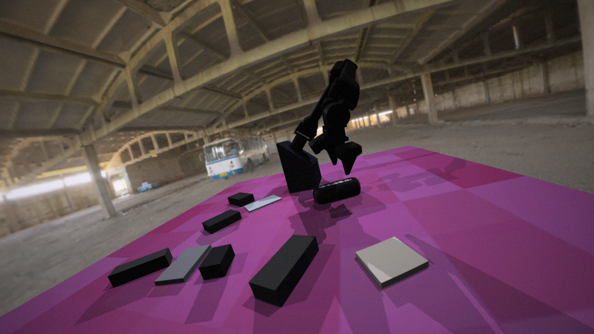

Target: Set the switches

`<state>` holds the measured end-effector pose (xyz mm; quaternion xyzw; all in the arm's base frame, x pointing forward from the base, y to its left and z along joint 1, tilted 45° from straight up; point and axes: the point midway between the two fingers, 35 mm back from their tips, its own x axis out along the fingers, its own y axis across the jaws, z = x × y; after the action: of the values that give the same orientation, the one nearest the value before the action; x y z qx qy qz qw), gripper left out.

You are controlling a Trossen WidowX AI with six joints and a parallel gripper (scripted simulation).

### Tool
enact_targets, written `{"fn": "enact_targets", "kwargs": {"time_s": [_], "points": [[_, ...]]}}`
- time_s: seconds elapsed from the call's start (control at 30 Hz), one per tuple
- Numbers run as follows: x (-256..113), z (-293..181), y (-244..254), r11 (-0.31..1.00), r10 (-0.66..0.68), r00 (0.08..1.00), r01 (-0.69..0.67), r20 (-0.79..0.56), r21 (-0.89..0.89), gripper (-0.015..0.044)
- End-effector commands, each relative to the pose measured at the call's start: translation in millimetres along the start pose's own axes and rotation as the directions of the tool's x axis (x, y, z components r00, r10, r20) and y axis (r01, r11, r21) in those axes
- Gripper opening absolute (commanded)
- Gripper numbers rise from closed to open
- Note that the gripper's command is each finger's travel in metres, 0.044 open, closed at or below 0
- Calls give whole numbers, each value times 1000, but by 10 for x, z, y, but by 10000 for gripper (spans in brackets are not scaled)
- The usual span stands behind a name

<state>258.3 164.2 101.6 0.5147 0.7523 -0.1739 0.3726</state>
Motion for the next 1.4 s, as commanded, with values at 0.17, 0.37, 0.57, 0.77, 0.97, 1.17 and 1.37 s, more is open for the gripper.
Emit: {"fn": "enact_targets", "kwargs": {"time_s": [0.17, 0.37, 0.57, 0.77, 0.97, 1.17, 1.37], "points": [[69, -140, -51, 223, 105, 994, 6, 30, -975, 440], [85, -188, -68, -222, 143, 989, 64, 32, -973, 440], [99, -235, -86, -617, 180, 983, 137, 30, -775, 440], [112, -281, -104, -882, 215, 976, 206, 26, -425, 440], [119, -309, -116, -961, 237, 971, 238, 22, -141, 440], [119, -309, -116, -961, 237, 971, 238, 22, -141, 440], [119, -309, -116, -961, 237, 971, 238, 22, -141, 440]]}}
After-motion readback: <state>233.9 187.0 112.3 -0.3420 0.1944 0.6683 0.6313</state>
